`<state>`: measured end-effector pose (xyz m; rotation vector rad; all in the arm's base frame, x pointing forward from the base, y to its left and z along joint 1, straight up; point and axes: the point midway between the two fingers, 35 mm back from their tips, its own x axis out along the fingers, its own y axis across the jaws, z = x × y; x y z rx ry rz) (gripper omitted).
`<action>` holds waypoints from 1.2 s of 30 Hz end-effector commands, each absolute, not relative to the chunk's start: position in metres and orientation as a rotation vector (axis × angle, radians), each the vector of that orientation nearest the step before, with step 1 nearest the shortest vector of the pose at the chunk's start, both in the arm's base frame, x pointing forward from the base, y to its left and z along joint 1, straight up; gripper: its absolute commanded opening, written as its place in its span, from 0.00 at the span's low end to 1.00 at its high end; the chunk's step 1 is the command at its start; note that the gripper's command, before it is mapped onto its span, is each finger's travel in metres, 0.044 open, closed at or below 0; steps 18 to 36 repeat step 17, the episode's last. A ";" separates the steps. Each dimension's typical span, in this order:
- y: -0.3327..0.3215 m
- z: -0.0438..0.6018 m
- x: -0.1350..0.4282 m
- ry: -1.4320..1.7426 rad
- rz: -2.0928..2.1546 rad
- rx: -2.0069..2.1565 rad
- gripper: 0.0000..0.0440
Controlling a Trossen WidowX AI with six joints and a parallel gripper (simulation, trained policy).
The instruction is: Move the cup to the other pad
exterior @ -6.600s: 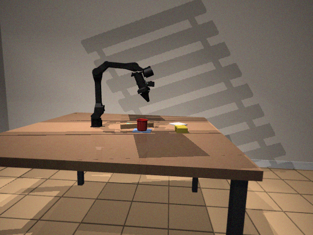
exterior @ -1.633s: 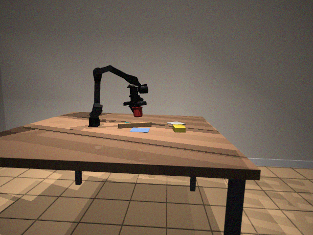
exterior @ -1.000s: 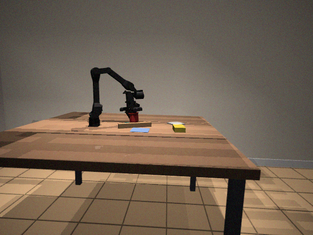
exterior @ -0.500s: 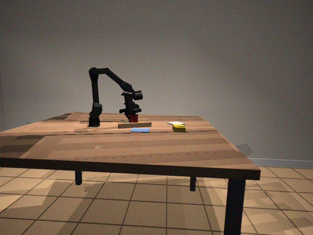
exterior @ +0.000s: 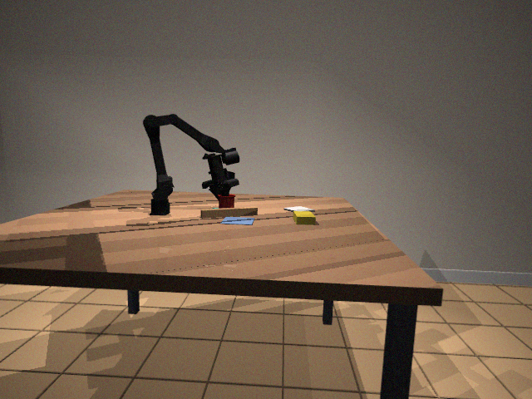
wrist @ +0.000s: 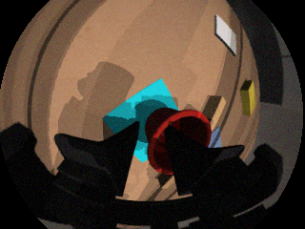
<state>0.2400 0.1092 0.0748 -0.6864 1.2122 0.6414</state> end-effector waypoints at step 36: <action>0.108 0.103 0.230 1.090 0.666 -0.649 0.63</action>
